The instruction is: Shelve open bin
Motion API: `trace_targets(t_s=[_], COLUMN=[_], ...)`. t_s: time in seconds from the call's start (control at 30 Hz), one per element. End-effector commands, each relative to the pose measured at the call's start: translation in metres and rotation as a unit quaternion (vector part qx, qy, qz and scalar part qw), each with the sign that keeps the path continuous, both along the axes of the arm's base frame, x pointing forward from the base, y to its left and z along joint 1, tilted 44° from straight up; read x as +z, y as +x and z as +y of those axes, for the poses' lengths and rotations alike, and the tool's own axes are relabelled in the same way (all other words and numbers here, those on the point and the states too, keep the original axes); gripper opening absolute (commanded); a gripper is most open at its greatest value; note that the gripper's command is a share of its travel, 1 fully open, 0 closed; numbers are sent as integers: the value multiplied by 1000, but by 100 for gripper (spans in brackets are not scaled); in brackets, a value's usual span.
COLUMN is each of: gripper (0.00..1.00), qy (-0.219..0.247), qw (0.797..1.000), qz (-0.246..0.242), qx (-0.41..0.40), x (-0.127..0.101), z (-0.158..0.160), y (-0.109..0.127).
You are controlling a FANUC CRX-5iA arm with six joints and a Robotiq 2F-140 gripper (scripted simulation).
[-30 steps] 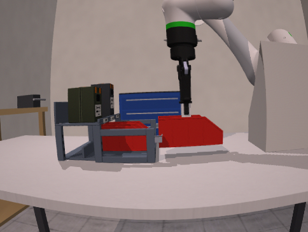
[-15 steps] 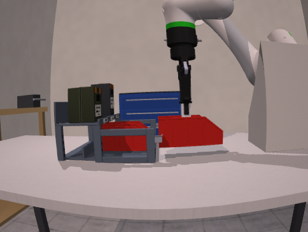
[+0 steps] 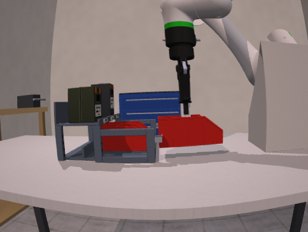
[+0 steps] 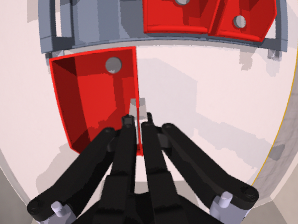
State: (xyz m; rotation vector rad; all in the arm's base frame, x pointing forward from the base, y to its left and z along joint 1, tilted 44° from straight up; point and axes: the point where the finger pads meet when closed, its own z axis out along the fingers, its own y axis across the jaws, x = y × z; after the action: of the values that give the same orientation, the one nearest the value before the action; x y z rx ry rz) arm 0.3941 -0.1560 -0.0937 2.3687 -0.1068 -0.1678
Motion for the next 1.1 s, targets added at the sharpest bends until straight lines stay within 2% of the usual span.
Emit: trace_targets(t_s=[0.0,1.07], gripper=[0,0], qy=[0,4], qw=[1000,994], qz=[3,78], qx=[-3,-75], x=[0,6], z=[0,6], y=[1,12])
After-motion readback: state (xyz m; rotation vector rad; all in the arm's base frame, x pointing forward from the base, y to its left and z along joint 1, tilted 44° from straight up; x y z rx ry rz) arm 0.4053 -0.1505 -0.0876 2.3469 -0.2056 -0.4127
